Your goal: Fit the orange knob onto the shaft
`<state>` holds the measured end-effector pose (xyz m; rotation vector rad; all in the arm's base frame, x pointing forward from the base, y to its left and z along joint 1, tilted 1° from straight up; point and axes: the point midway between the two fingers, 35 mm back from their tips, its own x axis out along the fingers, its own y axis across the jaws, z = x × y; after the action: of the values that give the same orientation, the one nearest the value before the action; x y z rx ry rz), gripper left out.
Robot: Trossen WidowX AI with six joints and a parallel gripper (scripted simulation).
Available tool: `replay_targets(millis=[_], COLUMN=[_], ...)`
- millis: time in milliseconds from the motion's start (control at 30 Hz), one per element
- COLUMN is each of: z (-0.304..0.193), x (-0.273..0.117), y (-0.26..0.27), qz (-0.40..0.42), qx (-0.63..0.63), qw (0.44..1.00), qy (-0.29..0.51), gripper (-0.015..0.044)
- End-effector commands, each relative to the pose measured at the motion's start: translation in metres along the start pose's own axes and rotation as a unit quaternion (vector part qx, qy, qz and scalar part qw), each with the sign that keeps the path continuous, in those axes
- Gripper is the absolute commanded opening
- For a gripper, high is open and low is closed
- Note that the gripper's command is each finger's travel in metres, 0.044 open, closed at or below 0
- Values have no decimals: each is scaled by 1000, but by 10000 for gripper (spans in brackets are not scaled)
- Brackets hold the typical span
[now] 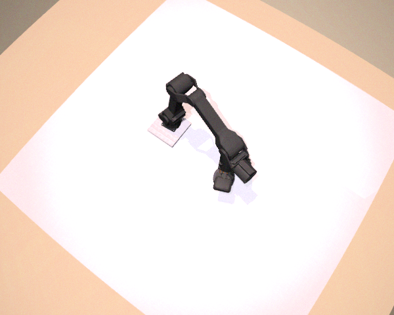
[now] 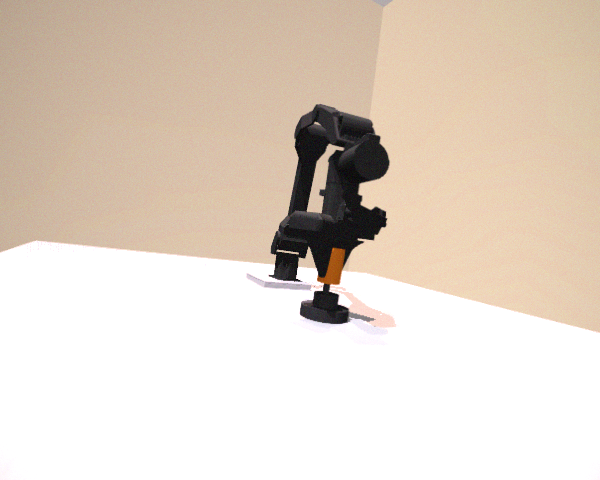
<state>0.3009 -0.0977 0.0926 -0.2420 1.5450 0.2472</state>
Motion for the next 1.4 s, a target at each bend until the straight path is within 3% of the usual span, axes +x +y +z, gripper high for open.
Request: replay_targets(millis=[0, 700, 933, 1367], z=[0, 1, 0, 1], x=[1, -4, -2, 0], y=[-1, -2, -1, -1], qz=[-2, -2, -2, -2], qx=[-4, -4, -103, -108], qw=[1000, 1000, 995, 994], qy=[-1, -1, -1, -1], gripper=[0, 0, 0, 0])
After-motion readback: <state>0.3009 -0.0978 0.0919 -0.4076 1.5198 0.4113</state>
